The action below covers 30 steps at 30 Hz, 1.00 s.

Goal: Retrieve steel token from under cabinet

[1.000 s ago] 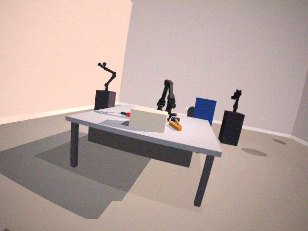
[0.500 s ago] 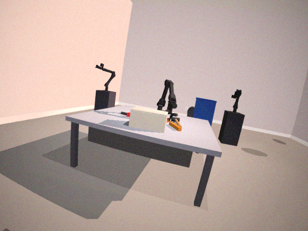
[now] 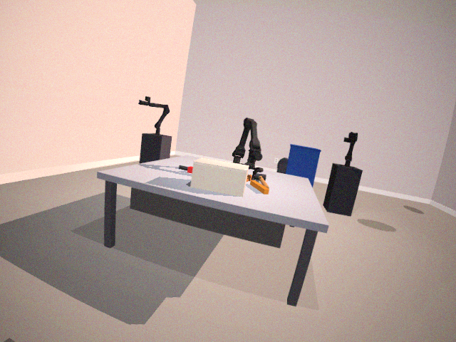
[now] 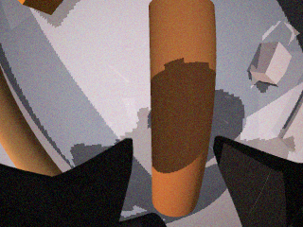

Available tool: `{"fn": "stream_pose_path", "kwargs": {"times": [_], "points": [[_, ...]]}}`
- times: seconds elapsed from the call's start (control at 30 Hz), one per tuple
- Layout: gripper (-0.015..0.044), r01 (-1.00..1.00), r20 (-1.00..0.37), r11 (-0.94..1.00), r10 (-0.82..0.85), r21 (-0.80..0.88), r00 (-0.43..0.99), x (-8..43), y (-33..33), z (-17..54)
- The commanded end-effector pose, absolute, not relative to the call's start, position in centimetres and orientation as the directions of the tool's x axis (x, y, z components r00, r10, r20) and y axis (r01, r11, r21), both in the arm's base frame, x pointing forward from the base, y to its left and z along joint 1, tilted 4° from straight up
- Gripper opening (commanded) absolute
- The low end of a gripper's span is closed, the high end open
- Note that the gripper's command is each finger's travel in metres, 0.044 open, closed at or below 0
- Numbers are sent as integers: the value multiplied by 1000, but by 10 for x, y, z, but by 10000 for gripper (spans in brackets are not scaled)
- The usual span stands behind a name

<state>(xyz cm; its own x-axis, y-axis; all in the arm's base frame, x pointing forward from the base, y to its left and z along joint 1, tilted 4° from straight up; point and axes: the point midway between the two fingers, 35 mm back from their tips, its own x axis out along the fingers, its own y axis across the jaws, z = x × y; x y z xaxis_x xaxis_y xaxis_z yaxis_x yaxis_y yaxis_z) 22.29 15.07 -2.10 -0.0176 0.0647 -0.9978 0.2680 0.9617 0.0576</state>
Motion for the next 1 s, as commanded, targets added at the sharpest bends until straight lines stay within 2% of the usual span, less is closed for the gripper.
{"fn": "stream_pose_path", "kwargs": {"times": [0.0, 0.33, 0.47, 0.77, 0.9, 0.97], "points": [[270, 268, -998, 962, 67, 60, -17, 223, 151, -21], [270, 267, -998, 962, 67, 60, -17, 221, 151, -25], [165, 266, -998, 962, 68, 62, -13, 223, 151, -22], [105, 266, -998, 962, 68, 62, -13, 223, 151, -22], [0, 266, -998, 962, 68, 62, -13, 223, 151, -22], [0, 266, -998, 962, 68, 62, -13, 223, 151, -22]]}}
